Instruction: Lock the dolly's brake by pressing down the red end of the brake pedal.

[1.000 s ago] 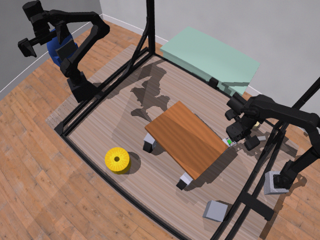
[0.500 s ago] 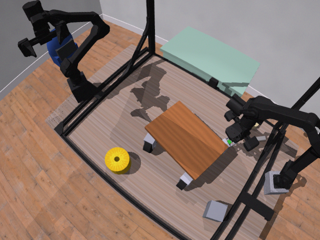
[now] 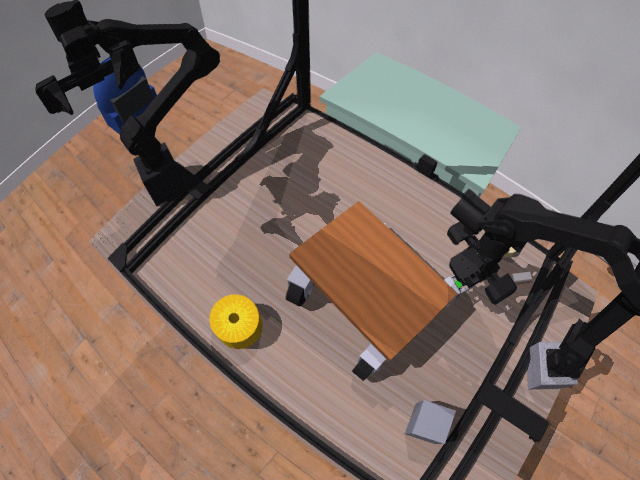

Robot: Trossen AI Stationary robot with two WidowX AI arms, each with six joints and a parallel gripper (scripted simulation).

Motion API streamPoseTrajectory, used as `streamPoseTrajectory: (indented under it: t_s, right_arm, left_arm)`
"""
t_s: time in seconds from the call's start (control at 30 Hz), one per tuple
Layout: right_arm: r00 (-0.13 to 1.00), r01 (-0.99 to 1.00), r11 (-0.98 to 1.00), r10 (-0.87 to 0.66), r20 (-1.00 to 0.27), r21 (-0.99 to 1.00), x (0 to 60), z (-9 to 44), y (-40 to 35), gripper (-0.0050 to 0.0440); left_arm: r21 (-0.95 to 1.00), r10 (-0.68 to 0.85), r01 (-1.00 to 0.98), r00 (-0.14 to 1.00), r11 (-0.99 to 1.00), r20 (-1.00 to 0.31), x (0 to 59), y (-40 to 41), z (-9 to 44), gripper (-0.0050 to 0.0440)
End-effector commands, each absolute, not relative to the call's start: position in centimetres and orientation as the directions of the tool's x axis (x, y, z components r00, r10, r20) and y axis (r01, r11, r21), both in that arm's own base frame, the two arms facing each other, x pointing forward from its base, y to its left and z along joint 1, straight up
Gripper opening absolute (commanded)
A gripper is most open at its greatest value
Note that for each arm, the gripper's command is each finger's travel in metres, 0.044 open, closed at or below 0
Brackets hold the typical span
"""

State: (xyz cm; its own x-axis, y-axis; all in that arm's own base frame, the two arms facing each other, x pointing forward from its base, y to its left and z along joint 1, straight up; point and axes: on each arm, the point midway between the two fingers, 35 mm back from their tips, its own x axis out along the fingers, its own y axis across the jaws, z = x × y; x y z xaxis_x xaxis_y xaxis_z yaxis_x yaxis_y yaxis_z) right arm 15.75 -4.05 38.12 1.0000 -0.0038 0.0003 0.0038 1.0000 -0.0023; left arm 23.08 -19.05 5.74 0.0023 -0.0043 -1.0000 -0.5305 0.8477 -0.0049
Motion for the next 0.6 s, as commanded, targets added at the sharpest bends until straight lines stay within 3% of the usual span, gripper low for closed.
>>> streamPoseTrajectory:
  t_s: [0.0, 0.57]
  right_arm:
    - [1.0, 0.0, 1.0, 0.0, 0.0, 0.0, 15.75, 38.09, -4.0, 0.044]
    - [1.0, 0.0, 1.0, 0.0, 0.0, 0.0, 15.75, 38.09, -4.0, 0.044]
  left_arm:
    - [0.0, 0.0, -0.532, 0.0, 0.847, -1.0, 23.02, -18.96, 5.27, 0.0]
    - [0.0, 0.0, -0.532, 0.0, 0.847, -1.0, 23.01, -18.96, 5.07, 0.0]
